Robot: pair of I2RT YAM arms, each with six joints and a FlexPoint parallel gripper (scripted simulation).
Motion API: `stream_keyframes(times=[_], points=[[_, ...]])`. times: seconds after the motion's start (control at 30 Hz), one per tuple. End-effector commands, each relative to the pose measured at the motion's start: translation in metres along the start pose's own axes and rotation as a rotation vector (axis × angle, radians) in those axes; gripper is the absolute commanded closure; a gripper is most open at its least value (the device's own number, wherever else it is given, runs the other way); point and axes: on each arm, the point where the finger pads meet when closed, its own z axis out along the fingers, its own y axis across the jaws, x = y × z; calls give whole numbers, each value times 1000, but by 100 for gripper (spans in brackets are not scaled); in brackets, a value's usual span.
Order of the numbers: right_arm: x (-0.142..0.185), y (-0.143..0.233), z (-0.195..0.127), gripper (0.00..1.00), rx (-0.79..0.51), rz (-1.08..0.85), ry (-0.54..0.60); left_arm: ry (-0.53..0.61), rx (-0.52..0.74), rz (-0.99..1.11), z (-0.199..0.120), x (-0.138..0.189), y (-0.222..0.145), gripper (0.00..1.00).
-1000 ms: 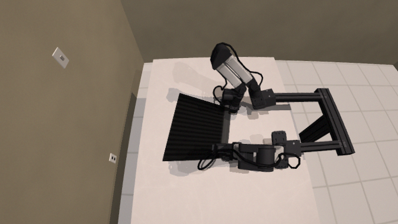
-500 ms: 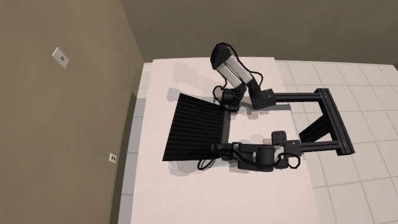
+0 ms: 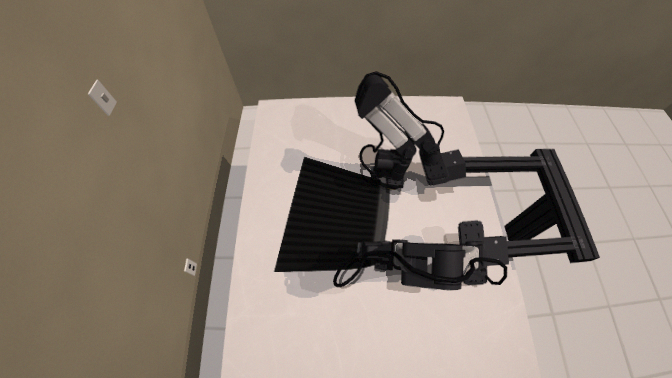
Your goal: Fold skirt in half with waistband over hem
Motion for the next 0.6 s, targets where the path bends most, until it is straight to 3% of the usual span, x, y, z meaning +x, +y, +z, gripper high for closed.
stream_keyframes(times=[0.0, 0.2, 0.23, 0.27, 0.57], points=[[-23, 7, 7, 98, -25, 29, -65, 10, -48, -9, 9, 0, 11, 98], [-23, 7, 7, 98, -25, 29, -65, 10, -48, -9, 9, 0, 11, 98], [-31, 12, -1, 98, -40, 32, -98, 39, -41, -9, 4, 9, 8, 98], [-26, 10, -5, 98, -30, 24, -74, -3, -37, 2, -9, -3, 4, 98], [-28, 8, -33, 98, -20, 24, -72, -11, -37, -1, -37, -12, 2, 98]])
